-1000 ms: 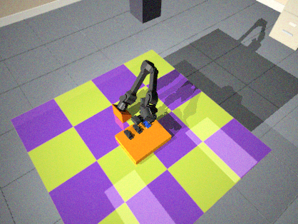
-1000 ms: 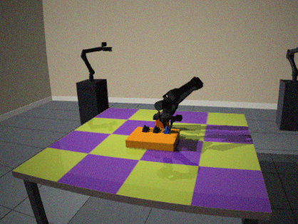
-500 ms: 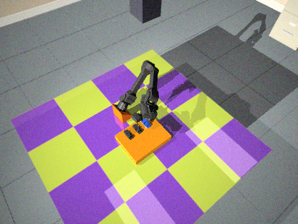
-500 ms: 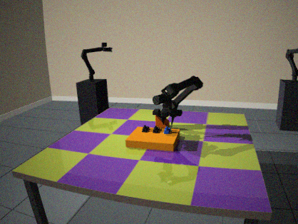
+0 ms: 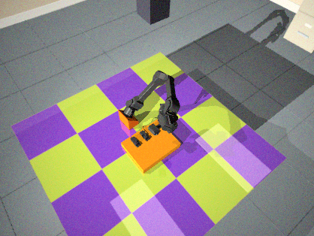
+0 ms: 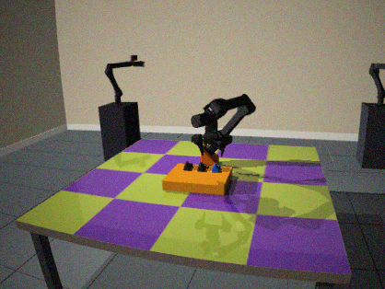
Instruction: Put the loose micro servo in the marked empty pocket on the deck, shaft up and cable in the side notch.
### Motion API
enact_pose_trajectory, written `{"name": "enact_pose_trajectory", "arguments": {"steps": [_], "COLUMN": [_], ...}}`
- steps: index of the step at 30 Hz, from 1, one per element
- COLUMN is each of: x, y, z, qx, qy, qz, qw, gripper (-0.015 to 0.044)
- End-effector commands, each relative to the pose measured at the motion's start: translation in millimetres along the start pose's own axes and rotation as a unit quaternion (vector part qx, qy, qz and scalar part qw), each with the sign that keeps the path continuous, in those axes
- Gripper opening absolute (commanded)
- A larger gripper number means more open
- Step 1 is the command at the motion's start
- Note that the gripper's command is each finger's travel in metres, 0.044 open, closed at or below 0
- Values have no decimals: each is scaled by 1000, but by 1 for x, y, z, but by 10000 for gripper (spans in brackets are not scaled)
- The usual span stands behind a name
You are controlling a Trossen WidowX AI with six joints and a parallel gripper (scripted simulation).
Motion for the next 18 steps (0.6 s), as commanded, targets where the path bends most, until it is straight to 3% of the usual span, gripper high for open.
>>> {"name": "enact_pose_trajectory", "arguments": {"steps": [1,6,18], "x": [9,39,39], "y": [0,-2,-2], "z": [-3,5,5], "qx": [-5,-31,-31], "qy": [-4,-29,-29], "qz": [2,5,5], "qw": [1000,999,999], "gripper": [440,440,440]}}
Point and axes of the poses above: the point midway between the two fingers, 35 mm back from their tips, its own x axis back along the fingers, its own y axis across the jaws, z = x × y, the point moved 5 cm from there along x, back along the fingers, and after that the axes turned 14 degrees about -x, right-handed, at the moved point
